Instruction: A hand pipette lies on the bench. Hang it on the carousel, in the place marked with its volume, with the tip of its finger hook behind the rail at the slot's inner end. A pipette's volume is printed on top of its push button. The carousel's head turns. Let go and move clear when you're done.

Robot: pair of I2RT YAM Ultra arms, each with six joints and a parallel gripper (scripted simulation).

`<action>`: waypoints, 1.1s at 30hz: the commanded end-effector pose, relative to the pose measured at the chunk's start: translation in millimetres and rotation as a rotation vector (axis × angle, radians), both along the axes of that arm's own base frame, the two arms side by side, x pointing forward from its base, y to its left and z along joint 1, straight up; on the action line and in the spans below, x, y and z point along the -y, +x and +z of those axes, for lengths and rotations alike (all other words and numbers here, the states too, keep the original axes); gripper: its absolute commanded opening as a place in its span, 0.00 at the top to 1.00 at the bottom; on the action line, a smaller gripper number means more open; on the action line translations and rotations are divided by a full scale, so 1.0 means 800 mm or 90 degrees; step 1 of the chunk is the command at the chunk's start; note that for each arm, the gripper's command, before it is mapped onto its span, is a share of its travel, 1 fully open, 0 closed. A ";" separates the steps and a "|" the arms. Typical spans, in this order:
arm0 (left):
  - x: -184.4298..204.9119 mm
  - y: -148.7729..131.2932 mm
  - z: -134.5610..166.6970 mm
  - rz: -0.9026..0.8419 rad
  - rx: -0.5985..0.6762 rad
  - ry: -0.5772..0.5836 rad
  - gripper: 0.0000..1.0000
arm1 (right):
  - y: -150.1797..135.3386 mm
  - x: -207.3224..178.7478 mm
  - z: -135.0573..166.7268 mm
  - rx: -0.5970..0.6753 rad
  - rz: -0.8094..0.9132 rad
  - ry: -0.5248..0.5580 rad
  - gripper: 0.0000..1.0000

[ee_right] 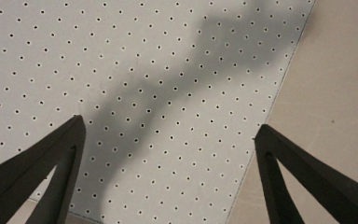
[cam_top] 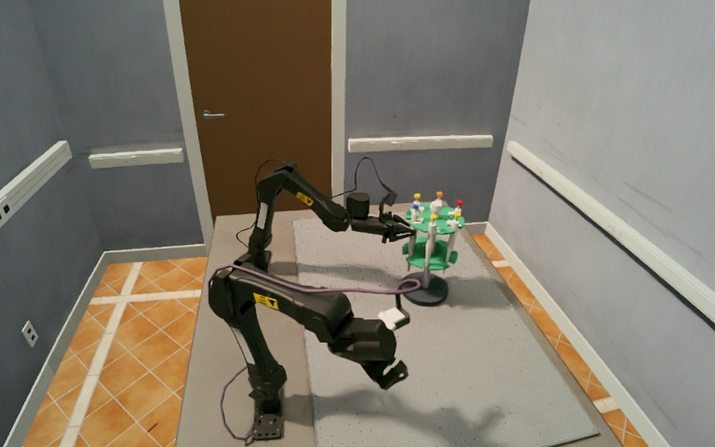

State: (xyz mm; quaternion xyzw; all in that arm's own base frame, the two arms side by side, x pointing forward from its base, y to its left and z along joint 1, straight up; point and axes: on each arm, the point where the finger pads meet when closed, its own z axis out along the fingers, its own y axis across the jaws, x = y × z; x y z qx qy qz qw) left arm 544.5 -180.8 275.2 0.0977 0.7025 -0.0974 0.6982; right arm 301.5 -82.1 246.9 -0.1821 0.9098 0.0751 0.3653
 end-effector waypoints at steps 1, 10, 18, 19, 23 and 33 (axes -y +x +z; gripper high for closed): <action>-0.001 -0.001 0.034 -0.002 0.031 -0.009 0.88 | 0.005 0.004 0.008 0.019 0.002 0.000 0.00; -0.001 -0.002 0.036 -0.003 0.030 -0.009 0.88 | 0.005 0.004 0.008 0.019 0.002 0.000 0.00; 0.001 -0.005 0.046 -0.003 0.030 -0.009 0.88 | 0.005 0.004 0.008 0.019 0.002 0.000 0.00; 0.001 -0.006 0.047 -0.003 0.030 -0.009 0.88 | 0.005 0.004 0.008 0.019 0.002 0.000 0.00; 0.002 -0.007 0.050 -0.003 0.030 -0.009 0.88 | 0.005 0.004 0.008 0.019 0.002 0.000 0.00; 0.002 -0.007 0.052 -0.003 0.035 -0.011 0.88 | 0.005 0.004 0.008 0.019 0.002 0.000 0.00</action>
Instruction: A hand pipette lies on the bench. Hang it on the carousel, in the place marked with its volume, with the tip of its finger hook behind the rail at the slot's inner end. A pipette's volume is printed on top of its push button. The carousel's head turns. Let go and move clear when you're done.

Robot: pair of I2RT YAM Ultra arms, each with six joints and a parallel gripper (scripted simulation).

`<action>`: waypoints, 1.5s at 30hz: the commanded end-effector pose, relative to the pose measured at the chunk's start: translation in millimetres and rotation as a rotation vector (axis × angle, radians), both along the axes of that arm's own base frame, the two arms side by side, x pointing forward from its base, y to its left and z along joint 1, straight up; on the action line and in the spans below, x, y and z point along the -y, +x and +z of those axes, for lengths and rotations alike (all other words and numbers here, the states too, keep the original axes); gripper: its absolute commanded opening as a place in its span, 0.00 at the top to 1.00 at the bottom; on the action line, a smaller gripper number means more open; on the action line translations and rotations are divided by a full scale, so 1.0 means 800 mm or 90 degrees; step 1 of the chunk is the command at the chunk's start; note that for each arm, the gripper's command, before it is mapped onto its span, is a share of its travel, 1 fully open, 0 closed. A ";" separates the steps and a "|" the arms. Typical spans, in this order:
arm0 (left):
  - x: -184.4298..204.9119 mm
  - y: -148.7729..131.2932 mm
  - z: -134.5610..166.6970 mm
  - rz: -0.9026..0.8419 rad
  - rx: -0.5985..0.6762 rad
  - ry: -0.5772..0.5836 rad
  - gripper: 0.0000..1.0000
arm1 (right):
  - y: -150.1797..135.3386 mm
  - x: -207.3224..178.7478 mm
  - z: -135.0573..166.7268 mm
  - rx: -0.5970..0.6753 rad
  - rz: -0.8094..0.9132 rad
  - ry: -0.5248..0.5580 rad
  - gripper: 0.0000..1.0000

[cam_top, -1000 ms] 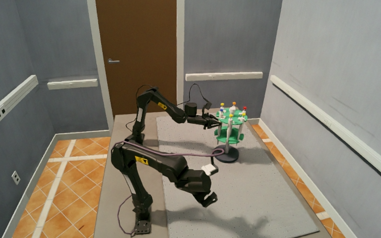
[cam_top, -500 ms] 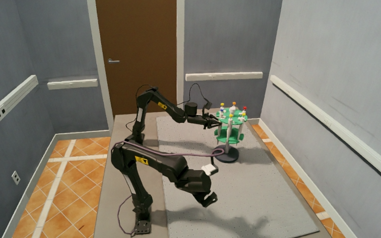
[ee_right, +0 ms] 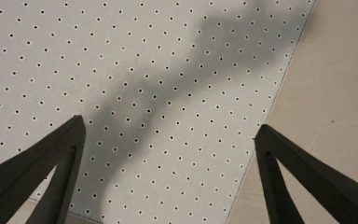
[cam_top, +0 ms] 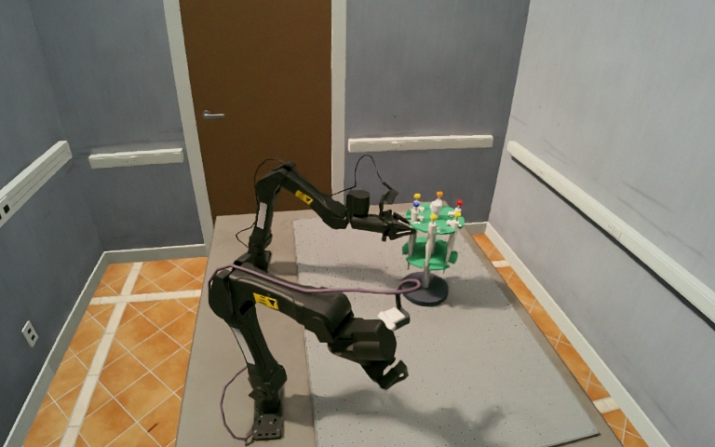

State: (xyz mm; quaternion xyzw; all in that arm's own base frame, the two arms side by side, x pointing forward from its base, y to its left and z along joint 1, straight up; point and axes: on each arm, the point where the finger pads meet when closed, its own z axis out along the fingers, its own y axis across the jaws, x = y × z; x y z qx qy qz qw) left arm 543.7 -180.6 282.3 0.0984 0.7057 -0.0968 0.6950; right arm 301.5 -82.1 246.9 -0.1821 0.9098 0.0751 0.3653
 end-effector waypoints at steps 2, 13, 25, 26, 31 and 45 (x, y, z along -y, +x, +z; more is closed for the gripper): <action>0.002 -0.006 0.044 -0.003 0.040 -0.013 0.88 | 0.005 0.004 0.008 0.019 0.002 0.000 0.00; 0.002 -0.006 0.044 -0.003 0.040 -0.013 0.88 | 0.005 0.004 0.008 0.019 0.002 0.000 0.00; 0.002 -0.006 0.044 -0.003 0.040 -0.013 0.88 | 0.005 0.004 0.008 0.019 0.002 0.000 0.00; 0.002 -0.006 0.044 -0.003 0.040 -0.013 0.88 | 0.005 0.004 0.008 0.019 0.002 0.000 0.00; 0.002 -0.006 0.044 -0.003 0.040 -0.013 0.88 | 0.005 0.004 0.008 0.019 0.002 0.000 0.00; 0.005 -0.008 0.046 -0.003 0.036 -0.011 0.88 | 0.005 0.004 0.008 0.019 0.002 0.000 0.00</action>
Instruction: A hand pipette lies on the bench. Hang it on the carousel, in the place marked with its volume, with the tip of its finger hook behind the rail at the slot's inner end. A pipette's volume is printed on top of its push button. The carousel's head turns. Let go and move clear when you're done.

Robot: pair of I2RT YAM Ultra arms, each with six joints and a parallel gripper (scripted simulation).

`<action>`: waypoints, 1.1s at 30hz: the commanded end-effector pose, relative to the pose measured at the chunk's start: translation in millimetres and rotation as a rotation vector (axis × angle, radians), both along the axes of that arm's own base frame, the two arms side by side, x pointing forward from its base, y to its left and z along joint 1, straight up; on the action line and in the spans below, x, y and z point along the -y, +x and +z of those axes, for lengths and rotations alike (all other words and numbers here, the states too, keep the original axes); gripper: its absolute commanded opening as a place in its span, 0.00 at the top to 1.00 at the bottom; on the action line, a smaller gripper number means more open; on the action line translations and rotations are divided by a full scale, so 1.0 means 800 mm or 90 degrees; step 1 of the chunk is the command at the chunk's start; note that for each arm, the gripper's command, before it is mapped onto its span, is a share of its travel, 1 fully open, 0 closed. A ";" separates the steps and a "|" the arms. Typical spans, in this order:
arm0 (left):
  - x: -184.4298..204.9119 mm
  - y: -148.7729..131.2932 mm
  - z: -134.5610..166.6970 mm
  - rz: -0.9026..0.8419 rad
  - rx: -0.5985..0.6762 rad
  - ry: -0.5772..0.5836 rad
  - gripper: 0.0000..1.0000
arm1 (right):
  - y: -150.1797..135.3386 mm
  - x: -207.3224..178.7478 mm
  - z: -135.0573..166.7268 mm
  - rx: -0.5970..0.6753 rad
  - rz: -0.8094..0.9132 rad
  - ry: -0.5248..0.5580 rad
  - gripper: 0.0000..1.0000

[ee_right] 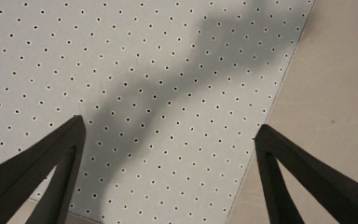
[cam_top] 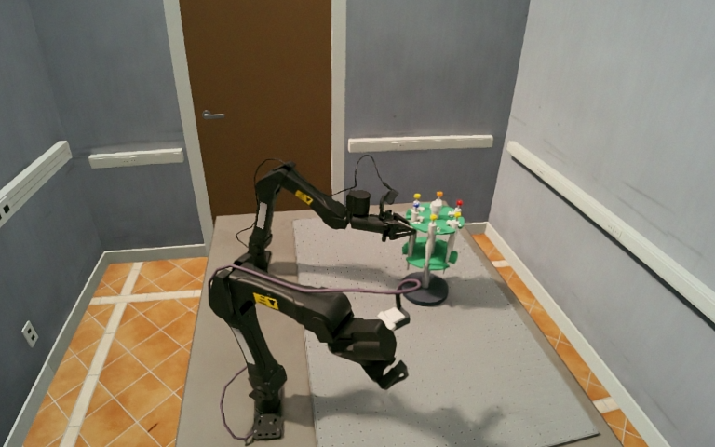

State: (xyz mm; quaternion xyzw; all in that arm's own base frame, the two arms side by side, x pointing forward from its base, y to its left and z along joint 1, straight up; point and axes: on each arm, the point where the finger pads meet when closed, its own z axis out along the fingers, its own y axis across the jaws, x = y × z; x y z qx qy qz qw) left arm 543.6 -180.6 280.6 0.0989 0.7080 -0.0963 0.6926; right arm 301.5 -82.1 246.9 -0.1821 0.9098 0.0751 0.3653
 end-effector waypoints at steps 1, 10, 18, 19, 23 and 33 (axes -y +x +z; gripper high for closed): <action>0.005 -0.009 0.049 -0.003 0.040 -0.013 0.88 | 0.005 0.004 0.008 0.019 0.002 0.000 0.00; 0.003 -0.008 0.053 -0.003 0.047 -0.015 0.88 | 0.005 0.004 0.008 0.019 0.002 0.000 0.00; 0.003 -0.008 0.053 -0.003 0.047 -0.015 0.88 | 0.005 0.004 0.008 0.019 0.002 0.000 0.00; 0.003 -0.008 0.053 -0.003 0.047 -0.015 0.88 | 0.005 0.004 0.008 0.019 0.002 0.000 0.00; 0.003 -0.008 0.053 -0.003 0.047 -0.015 0.88 | 0.005 0.004 0.008 0.019 0.002 0.000 0.00; 0.003 -0.008 0.053 -0.003 0.047 -0.015 0.88 | 0.005 0.004 0.008 0.019 0.002 0.000 0.00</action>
